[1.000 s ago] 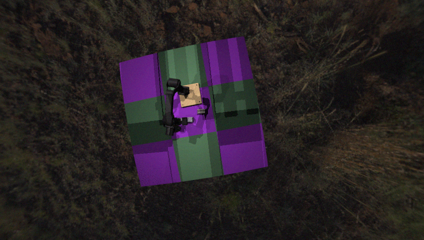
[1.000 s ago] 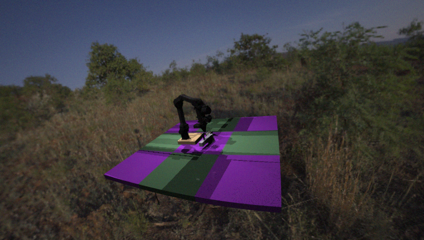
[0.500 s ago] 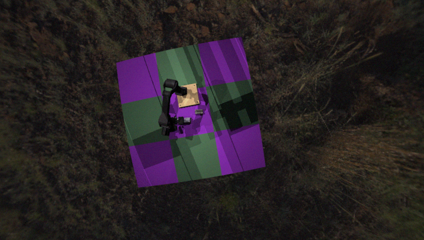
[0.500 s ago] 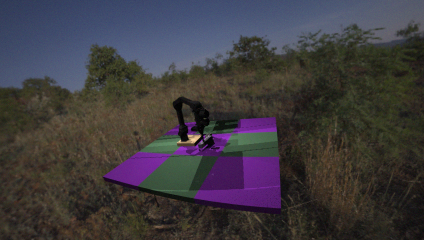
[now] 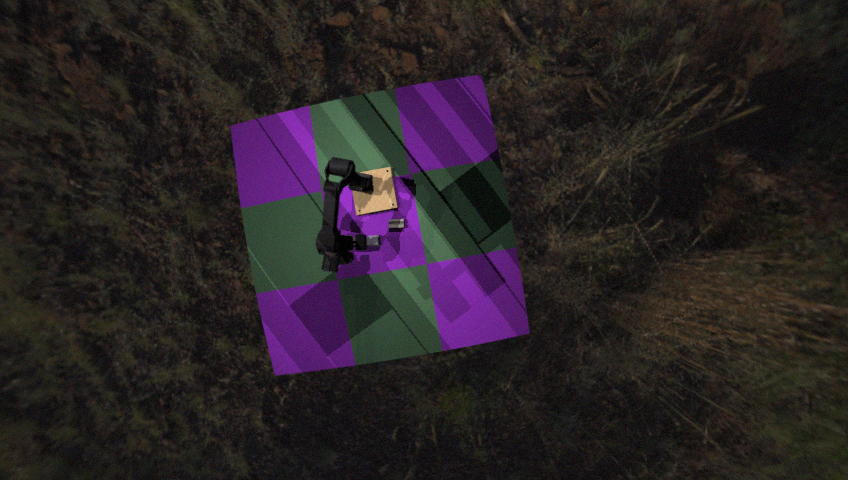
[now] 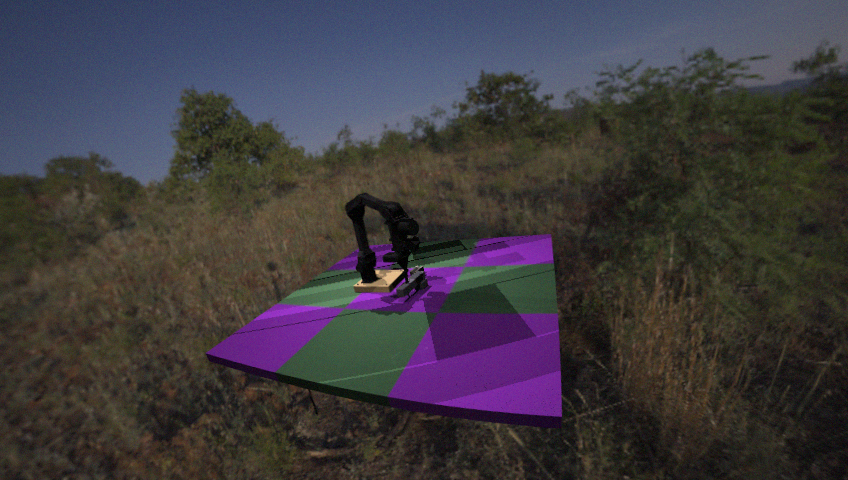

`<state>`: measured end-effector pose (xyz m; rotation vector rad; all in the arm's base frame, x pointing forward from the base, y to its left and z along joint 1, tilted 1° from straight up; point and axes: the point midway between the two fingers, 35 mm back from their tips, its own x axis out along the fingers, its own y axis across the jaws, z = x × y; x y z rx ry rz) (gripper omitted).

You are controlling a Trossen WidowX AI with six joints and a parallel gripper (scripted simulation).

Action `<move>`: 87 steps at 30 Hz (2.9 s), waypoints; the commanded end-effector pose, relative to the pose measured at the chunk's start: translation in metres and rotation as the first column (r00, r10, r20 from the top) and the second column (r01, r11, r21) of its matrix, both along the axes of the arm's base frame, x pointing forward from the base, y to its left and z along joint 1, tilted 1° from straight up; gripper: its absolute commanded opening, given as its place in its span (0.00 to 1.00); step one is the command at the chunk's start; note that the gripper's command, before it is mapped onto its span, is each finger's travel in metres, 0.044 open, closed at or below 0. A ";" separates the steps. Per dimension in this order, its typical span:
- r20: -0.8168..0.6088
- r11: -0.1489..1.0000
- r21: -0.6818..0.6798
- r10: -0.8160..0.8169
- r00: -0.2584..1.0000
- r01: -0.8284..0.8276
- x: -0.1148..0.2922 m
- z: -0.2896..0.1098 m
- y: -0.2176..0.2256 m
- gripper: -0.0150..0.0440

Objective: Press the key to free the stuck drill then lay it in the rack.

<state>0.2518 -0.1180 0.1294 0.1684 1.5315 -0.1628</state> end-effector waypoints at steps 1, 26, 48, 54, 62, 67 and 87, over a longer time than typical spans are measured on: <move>-0.015 1.000 0.005 -0.002 1.000 0.003 -0.001 -0.007 0.001 0.25; -0.016 1.000 0.006 -0.002 1.000 0.003 -0.006 -0.015 0.002 0.25; -0.016 1.000 0.006 -0.002 1.000 0.003 -0.008 -0.022 0.002 0.25; -0.016 1.000 0.006 -0.002 1.000 0.003 -0.008 -0.024 0.002 0.25; -0.016 1.000 0.006 -0.002 1.000 0.003 -0.008 -0.027 0.001 0.25; -0.016 1.000 0.006 -0.002 1.000 0.003 -0.008 -0.028 0.001 0.25; -0.016 1.000 0.005 -0.002 1.000 0.003 -0.008 -0.033 0.000 0.25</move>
